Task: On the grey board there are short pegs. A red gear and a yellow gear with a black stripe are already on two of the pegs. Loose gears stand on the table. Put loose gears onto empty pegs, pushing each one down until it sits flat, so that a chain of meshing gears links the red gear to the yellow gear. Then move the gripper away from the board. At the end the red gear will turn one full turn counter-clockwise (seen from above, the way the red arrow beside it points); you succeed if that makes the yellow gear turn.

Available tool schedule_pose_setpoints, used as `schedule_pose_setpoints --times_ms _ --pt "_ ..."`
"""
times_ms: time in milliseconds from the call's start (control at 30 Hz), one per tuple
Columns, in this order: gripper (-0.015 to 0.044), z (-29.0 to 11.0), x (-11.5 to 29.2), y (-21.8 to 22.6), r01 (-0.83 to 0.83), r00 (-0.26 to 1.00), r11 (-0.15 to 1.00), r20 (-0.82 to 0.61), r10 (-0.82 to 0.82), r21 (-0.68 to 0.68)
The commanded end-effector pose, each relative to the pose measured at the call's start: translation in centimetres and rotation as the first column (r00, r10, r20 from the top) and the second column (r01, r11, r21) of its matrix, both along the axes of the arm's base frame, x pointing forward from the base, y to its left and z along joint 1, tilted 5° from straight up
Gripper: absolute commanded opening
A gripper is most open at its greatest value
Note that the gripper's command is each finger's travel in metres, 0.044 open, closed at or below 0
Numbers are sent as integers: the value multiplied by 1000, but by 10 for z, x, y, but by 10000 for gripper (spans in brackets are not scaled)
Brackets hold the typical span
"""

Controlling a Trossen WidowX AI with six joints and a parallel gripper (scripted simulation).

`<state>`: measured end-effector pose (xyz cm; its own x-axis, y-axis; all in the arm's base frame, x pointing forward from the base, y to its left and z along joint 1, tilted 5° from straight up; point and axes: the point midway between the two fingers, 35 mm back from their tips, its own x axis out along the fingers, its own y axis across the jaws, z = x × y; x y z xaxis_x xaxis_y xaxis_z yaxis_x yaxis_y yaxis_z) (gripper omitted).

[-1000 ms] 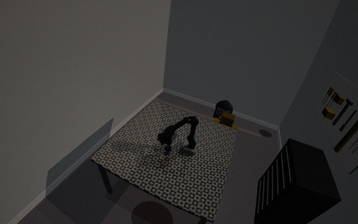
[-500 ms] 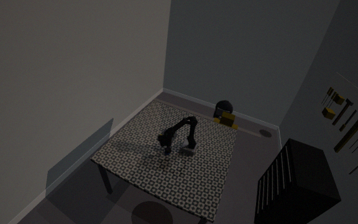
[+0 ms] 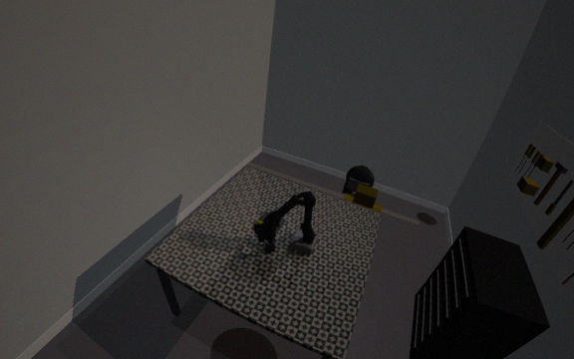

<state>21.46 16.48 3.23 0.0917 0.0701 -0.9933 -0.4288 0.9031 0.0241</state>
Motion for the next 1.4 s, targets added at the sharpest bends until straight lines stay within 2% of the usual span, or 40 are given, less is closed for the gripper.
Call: schedule_pose_setpoints --times_ms 0,467,700,733,1367 --pt "440 -2 -1 -1 5 1000 1000 -2 -5 -6" --pt "72 -2 -1 -1 5 1000 1000 -2 -5 -6" --pt "26 -2 -1 -1 5 1000 1000 -2 -5 -6" --pt "0 -2 -1 -1 5 1000 1000 -2 -5 -6" --pt "0 39 2 4 5 1000 1000 1 -5 -5"
